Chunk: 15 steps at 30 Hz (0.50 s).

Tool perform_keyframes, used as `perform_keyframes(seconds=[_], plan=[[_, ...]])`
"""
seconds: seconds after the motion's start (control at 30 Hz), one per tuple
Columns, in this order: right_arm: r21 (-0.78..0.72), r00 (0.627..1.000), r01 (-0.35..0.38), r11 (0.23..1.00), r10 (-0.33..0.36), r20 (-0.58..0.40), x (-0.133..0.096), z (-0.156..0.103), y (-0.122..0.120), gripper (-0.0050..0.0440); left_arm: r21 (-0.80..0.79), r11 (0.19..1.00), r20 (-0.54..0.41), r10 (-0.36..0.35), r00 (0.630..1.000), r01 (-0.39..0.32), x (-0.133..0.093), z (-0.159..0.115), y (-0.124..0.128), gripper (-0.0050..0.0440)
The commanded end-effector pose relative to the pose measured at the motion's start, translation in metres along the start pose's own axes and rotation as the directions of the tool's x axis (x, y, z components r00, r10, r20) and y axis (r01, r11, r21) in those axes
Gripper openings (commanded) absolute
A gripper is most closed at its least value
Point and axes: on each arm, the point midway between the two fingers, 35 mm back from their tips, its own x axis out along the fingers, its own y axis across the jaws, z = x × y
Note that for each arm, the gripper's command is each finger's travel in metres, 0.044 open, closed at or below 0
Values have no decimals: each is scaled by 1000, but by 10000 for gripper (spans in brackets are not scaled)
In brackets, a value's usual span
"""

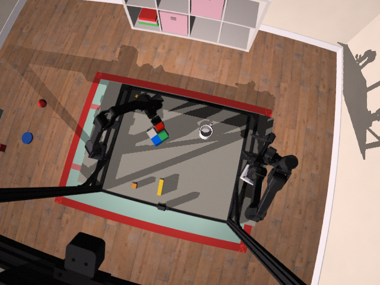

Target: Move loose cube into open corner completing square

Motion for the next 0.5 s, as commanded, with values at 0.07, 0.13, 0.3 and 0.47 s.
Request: perform_keyframes(seconds=[0.07,0.13,0.3,0.47], plan=[[5,1000,-4,1000,4,0,0,0,1,400,1,1000,-8,-2,1000,2,4,-1,-3,0],[5,1000,-4,1000,4,0,0,0,1,400,1,1000,-8,-2,1000,2,4,-1,-4,0],[5,1000,-4,1000,4,0,0,0,1,400,1,1000,-8,-2,1000,2,4,-1,-7,0],[5,1000,-4,1000,4,0,0,0,1,400,1,1000,-8,-2,1000,2,4,-1,-9,0]])
